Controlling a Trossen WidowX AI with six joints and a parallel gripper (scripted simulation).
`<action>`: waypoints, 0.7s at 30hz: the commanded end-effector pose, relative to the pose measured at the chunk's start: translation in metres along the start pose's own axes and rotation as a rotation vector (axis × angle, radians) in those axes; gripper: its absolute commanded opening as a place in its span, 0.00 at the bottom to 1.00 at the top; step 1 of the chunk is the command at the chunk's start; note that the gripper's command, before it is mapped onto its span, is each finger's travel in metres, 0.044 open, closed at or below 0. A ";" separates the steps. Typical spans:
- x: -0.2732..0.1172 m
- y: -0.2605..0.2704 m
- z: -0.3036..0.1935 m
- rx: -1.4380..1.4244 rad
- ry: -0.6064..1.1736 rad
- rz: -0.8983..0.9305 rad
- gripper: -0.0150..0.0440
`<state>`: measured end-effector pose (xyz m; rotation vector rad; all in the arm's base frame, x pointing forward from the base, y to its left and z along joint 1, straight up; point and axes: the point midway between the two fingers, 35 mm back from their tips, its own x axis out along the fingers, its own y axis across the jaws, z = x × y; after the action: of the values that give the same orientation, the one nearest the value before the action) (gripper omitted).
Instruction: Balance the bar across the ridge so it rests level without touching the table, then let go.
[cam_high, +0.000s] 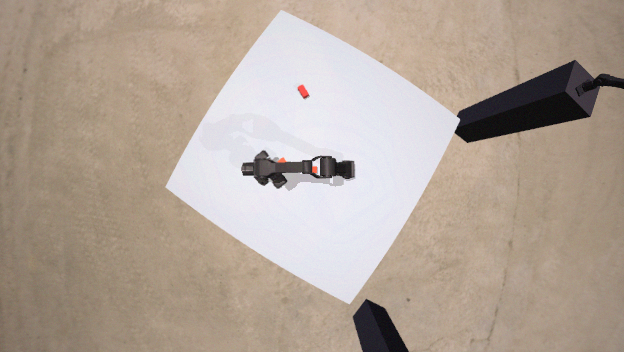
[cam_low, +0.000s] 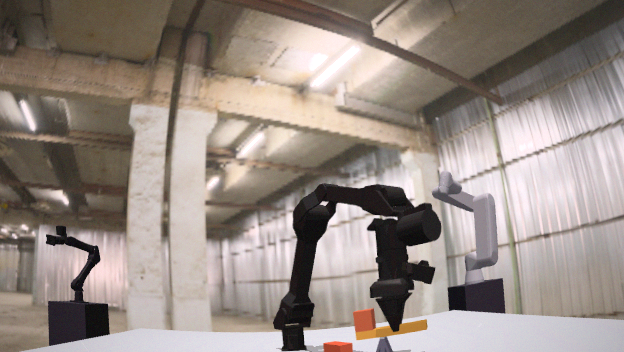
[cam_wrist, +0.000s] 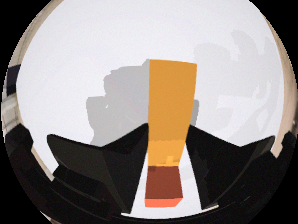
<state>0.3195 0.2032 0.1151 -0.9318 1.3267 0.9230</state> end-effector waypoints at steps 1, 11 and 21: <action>0.001 0.000 0.000 0.001 -0.003 0.003 0.25; 0.001 0.000 0.000 0.001 -0.003 0.003 0.25; 0.002 0.001 0.000 0.001 -0.003 0.003 0.25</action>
<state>0.3194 0.2031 0.1136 -0.9314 1.3267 0.9232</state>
